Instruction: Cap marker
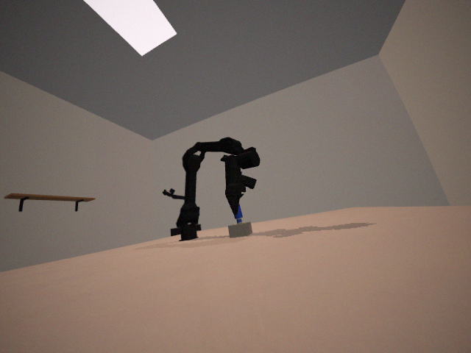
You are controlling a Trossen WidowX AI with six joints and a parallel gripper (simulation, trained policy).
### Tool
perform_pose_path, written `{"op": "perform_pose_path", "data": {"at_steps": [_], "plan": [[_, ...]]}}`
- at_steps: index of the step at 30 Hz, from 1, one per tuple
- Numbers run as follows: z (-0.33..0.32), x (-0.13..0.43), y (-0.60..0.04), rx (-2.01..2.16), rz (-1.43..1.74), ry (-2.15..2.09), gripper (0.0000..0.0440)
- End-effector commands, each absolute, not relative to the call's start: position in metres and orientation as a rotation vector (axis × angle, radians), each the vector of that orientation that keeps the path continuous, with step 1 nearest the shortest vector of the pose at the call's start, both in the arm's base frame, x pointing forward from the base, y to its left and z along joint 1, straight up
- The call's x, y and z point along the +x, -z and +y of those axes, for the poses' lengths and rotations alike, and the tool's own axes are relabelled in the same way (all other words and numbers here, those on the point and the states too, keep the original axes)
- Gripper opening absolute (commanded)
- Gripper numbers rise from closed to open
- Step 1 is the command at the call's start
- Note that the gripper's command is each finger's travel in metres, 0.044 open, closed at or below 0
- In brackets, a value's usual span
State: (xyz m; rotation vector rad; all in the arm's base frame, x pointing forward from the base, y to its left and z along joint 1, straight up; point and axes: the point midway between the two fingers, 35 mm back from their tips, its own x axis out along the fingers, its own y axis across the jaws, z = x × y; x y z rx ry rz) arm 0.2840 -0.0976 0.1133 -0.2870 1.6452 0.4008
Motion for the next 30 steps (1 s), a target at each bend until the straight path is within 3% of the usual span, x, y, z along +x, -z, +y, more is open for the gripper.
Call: {"op": "perform_pose_path", "data": {"at_steps": [1,3,12,30], "plan": [[-0.094,0.276,-0.096,-0.275,1.69,-0.436,0.0185],[-0.092,0.273,-0.096,-0.272,1.695,-0.446,0.0204],[-0.089,0.267,-0.104,-0.298,1.671,-0.455,0.0433],[-0.095,0.275,-0.151,-0.386,1.544,-0.406,0.044]]}}
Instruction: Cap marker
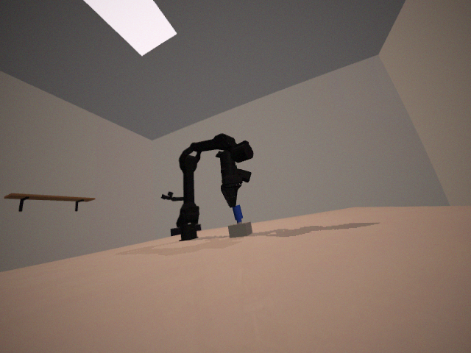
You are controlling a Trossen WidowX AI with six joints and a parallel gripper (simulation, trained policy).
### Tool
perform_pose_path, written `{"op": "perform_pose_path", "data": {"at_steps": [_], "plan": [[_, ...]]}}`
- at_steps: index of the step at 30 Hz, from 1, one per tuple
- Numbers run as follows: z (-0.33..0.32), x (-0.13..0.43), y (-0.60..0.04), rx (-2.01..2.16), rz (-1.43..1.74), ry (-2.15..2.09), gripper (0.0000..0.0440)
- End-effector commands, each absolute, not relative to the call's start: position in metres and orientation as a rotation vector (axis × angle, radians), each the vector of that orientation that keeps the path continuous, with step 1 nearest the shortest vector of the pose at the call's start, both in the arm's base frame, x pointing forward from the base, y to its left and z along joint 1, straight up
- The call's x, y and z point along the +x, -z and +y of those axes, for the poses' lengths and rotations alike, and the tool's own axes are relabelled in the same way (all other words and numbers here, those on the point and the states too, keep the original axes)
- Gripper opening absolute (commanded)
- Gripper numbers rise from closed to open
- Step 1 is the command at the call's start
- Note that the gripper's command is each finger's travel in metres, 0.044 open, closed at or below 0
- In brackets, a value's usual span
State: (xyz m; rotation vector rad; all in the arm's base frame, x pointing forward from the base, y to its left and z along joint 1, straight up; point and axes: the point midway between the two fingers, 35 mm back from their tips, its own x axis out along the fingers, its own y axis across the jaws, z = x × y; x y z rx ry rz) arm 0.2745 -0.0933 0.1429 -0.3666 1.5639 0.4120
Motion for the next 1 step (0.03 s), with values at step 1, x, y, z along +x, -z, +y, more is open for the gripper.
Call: {"op": "perform_pose_path", "data": {"at_steps": [1], "plan": [[-0.095,0.275,-0.1532,-0.389,1.539,-0.404,0.044]]}}
